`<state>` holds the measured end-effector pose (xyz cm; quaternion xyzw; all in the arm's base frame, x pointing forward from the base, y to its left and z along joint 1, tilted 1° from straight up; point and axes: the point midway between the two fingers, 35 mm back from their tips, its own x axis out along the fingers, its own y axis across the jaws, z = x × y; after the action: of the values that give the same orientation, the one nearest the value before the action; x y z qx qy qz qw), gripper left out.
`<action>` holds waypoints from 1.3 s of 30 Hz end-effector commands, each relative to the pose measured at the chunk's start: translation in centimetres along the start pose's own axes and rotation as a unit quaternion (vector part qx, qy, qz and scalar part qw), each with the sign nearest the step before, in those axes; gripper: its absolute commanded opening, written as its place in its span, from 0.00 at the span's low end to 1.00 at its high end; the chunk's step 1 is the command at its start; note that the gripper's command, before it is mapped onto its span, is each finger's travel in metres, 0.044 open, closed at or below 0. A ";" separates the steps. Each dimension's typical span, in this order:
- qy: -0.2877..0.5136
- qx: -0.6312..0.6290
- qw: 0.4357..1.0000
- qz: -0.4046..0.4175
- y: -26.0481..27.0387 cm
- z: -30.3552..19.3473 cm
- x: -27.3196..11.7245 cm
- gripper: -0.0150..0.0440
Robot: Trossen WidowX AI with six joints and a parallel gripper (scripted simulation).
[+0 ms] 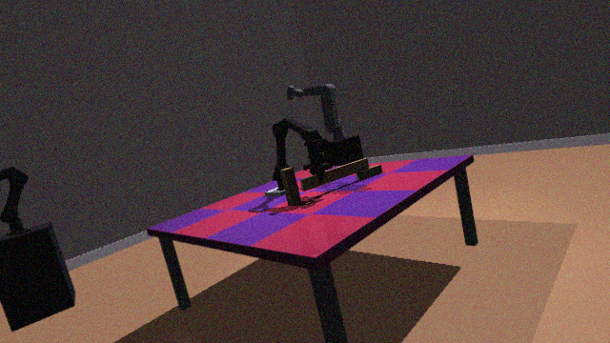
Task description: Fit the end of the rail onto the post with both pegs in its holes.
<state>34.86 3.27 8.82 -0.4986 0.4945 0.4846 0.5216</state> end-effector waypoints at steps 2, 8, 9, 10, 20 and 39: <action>-0.001 -0.001 1.000 -0.003 -0.1 -0.2 -0.3 0.25; -0.001 -0.001 1.000 -0.003 -0.1 -0.4 -0.4 0.25; -0.001 -0.001 1.000 -0.003 -0.1 -0.4 -0.4 0.25; -0.001 -0.001 1.000 -0.003 -0.1 -0.5 -0.4 0.25; 0.000 -0.001 1.000 -0.003 -0.1 -0.8 -0.5 0.25; 0.000 -0.001 1.000 -0.003 -0.1 -1.3 -0.4 0.25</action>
<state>34.87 2.06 8.98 -0.4987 0.4949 0.4846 0.5211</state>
